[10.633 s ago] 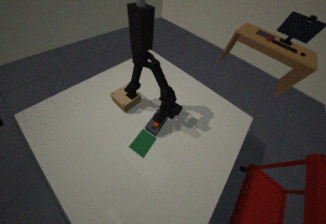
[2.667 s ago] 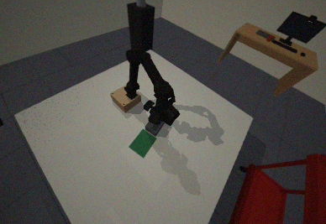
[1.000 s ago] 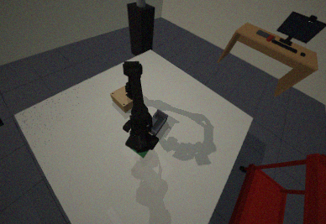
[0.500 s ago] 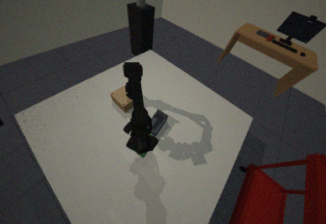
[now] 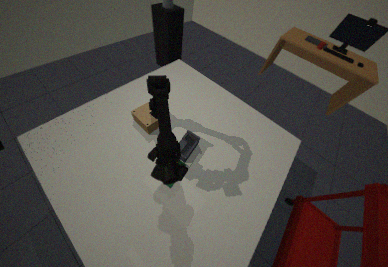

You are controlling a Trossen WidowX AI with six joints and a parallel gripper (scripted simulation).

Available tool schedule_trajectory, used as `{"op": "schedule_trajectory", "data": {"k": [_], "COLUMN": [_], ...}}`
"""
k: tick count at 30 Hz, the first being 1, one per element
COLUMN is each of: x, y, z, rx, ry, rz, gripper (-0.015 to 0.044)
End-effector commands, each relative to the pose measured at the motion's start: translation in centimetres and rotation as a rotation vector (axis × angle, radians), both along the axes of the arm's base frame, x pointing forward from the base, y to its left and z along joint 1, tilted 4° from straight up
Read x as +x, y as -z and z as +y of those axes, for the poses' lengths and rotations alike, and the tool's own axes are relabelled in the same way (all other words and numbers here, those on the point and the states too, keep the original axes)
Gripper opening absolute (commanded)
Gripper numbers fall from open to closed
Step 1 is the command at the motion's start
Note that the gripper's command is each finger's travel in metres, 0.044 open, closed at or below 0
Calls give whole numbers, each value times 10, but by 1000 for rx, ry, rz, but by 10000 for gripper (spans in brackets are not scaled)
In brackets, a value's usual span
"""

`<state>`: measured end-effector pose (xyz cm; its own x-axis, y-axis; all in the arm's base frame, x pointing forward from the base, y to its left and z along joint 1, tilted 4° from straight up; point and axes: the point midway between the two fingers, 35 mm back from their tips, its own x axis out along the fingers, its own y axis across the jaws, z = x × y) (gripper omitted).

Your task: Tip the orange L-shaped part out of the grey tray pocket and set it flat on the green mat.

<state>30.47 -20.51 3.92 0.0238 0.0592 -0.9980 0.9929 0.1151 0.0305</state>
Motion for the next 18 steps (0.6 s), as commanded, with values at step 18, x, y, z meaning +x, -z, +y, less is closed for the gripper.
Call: {"op": "schedule_trajectory", "data": {"k": [18], "x": [-2], "y": [25], "z": [2], "rx": [1], "ry": [1], "rz": [10], "gripper": [0]}}
